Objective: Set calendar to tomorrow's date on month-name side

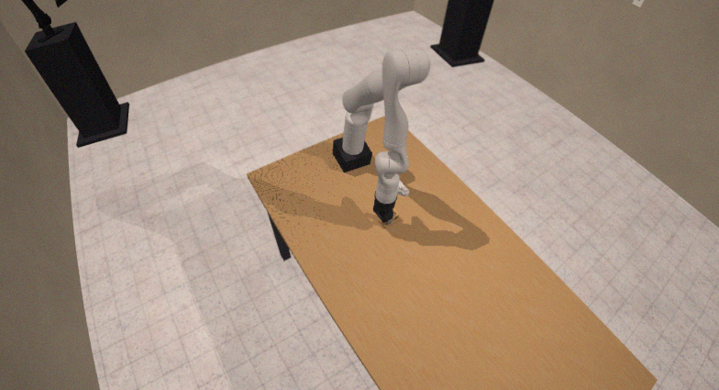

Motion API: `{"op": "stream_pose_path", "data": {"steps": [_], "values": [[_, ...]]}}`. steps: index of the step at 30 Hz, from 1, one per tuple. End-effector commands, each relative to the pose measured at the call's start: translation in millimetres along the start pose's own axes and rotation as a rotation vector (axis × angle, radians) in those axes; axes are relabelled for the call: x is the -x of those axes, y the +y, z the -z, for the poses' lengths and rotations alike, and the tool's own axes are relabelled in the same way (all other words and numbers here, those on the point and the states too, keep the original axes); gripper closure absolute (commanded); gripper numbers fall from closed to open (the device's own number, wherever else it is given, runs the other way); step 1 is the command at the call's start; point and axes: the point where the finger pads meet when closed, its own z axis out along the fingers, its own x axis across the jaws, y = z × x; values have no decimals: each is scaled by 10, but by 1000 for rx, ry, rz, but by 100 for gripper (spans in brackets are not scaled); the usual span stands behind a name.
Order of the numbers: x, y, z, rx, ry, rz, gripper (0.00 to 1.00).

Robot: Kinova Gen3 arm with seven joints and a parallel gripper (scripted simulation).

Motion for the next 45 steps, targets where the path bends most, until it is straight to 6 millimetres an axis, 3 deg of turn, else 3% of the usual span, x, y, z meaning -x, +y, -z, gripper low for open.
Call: {"op": "stream_pose_path", "data": {"steps": [1,20,33,45], "values": [[-15,5,-6,2,5,-1,40],[-12,-9,71,-2,5,-1,40],[-39,-6,649,-2,11,0,40],[-28,-10,992,-3,10,0,40]]}}
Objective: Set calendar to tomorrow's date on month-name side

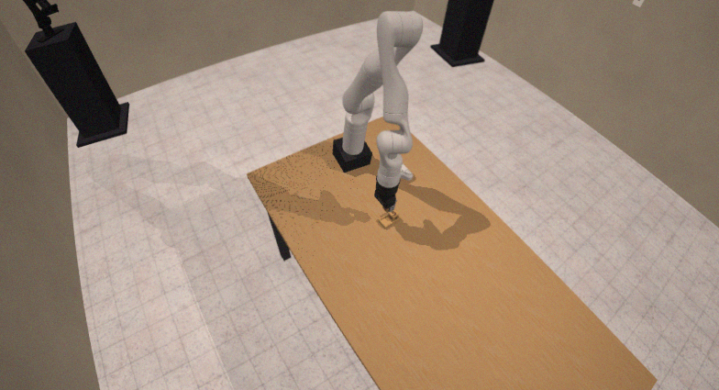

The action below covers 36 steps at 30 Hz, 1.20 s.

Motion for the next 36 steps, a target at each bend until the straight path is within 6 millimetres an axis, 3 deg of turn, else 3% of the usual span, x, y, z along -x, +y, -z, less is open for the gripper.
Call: {"op": "stream_pose_path", "data": {"steps": [1,24,36], "values": [[-31,-31,106,-1,11,6,40],[-2,-114,84,-3,0,-30,40],[-68,-592,25,-2,3,-265,40]]}}
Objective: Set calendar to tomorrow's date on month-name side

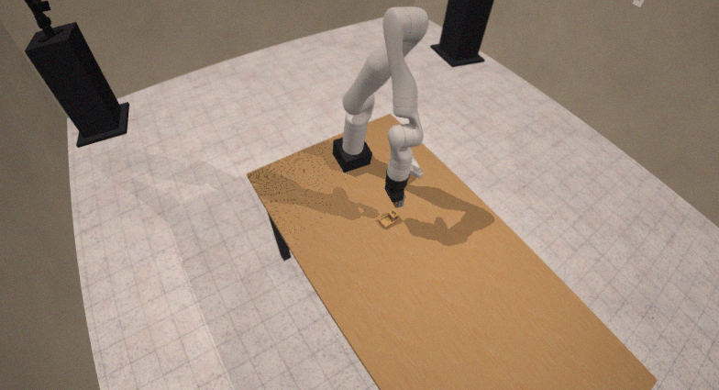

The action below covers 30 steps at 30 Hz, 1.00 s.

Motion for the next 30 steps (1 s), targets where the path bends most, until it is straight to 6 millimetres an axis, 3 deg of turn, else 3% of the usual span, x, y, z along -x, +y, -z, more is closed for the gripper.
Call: {"op": "stream_pose_path", "data": {"steps": [1,16,30], "values": [[44,-233,-25,-3,1,-55,40],[240,-739,-65,-1,-2,-346,40],[283,-830,-69,0,1,-406,40]]}}
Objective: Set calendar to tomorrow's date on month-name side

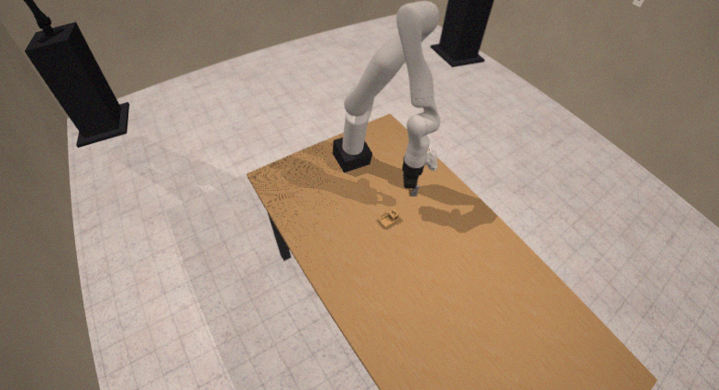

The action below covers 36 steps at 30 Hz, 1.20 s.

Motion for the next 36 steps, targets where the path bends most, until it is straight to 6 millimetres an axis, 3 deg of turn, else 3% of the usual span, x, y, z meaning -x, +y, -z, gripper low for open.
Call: {"op": "stream_pose_path", "data": {"steps": [1,18,26,36], "values": [[-8,-11,-5,-2,6,-8,40],[-15,-14,-50,-2,8,-9,40],[-51,-25,-178,-4,18,-9,40],[-54,-27,-520,-2,19,-8,40]]}}
